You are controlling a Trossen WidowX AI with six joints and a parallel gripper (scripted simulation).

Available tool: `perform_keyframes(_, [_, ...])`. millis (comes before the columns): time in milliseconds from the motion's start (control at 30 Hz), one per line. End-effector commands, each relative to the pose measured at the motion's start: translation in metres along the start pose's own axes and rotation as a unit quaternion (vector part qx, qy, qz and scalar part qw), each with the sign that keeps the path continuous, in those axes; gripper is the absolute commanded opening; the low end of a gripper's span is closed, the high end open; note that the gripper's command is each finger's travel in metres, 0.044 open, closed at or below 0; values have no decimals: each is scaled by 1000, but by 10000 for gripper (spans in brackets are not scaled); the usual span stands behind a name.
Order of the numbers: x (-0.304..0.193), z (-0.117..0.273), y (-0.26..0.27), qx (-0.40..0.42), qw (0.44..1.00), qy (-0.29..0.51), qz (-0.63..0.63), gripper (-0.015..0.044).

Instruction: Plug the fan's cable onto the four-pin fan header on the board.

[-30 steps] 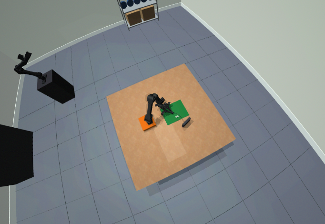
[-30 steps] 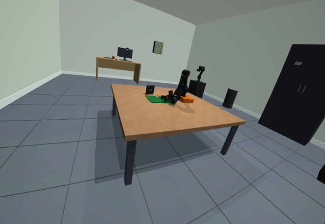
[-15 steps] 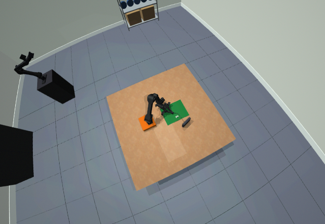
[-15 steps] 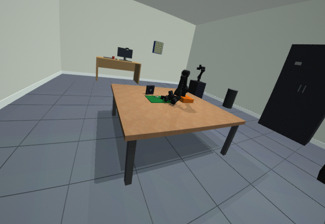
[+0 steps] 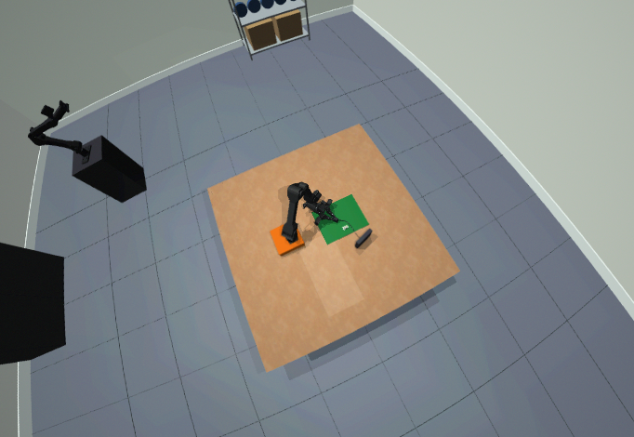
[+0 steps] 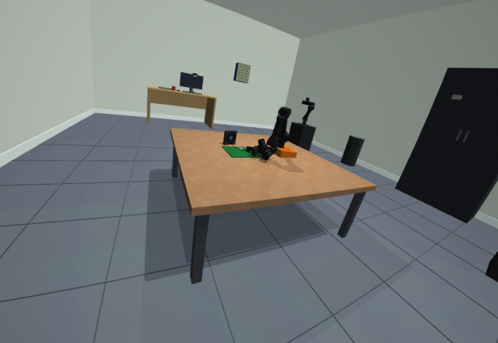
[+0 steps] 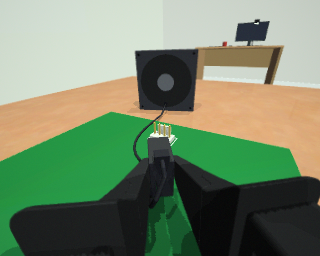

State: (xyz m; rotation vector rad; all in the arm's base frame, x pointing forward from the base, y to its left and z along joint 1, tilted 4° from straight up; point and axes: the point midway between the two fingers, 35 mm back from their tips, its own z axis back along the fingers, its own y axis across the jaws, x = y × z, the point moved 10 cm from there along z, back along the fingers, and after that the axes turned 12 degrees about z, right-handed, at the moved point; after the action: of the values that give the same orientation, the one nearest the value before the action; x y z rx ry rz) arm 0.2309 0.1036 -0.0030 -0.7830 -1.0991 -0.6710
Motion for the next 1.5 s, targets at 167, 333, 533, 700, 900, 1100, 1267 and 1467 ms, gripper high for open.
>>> perform_keyframes(167, [0,0,0,0,1000,0,1,0])
perform_keyframes(333, [0,0,0,0,1000,0,1,0])
perform_keyframes(533, [0,0,0,0,1000,0,1,0])
perform_keyframes(700, [0,0,0,0,1000,0,0,105])
perform_keyframes(900, [0,0,0,0,1000,0,0,140])
perform_keyframes(1100, [0,0,0,0,1000,0,0,140])
perform_keyframes(1267, [0,0,0,0,1000,0,0,140])
perform_keyframes(1467, [0,0,0,0,1000,0,0,140])
